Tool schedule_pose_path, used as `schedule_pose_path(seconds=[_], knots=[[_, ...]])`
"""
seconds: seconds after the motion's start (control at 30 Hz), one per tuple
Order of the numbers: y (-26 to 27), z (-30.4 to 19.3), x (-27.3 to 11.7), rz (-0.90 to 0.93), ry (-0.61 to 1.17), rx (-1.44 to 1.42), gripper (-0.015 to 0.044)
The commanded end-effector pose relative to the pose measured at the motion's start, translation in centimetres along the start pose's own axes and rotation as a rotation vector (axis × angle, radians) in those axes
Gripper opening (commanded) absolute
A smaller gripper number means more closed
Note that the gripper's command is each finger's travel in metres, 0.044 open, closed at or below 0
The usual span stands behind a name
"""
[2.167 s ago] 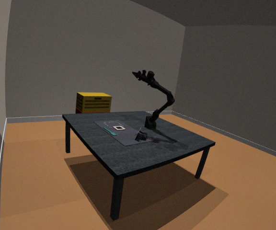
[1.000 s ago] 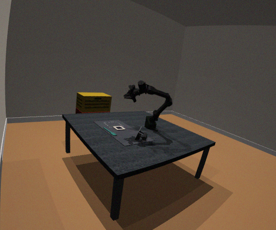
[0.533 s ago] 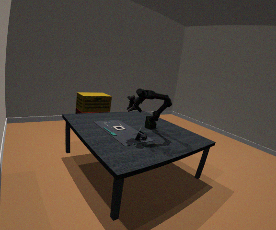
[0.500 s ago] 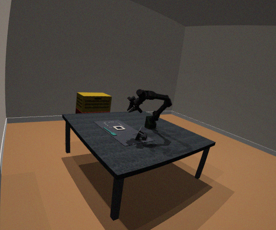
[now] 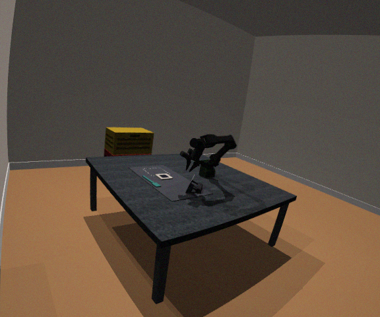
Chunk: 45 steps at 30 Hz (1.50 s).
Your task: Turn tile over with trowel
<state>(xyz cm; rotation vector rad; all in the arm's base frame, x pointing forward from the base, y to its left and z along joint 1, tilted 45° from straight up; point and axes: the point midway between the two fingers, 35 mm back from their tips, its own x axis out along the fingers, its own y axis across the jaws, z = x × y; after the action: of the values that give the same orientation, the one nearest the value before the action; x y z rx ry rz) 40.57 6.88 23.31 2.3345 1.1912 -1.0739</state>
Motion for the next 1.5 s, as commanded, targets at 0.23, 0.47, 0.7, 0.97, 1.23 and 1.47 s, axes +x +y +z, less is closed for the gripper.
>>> schedule_pose_path(seconds=[0.23,0.47,0.7,0.97,1.23,1.47], knots=[[-7.6,-2.8,2.4,-0.248,-0.071,0.250,0.0100],[-10.2,-3.5,2.9,-0.321,-0.115,0.332,0.0100],[-9.9,-3.4,3.2,-0.323,-0.114,0.335,0.0100],[-9.2,-2.9,4.2,-0.327,-0.110,0.342,0.0100],[-8.4,-2.5,5.1,-0.332,-0.107,0.348,0.0100],[-7.7,-2.0,6.0,-0.336,-0.103,0.355,0.0100]])
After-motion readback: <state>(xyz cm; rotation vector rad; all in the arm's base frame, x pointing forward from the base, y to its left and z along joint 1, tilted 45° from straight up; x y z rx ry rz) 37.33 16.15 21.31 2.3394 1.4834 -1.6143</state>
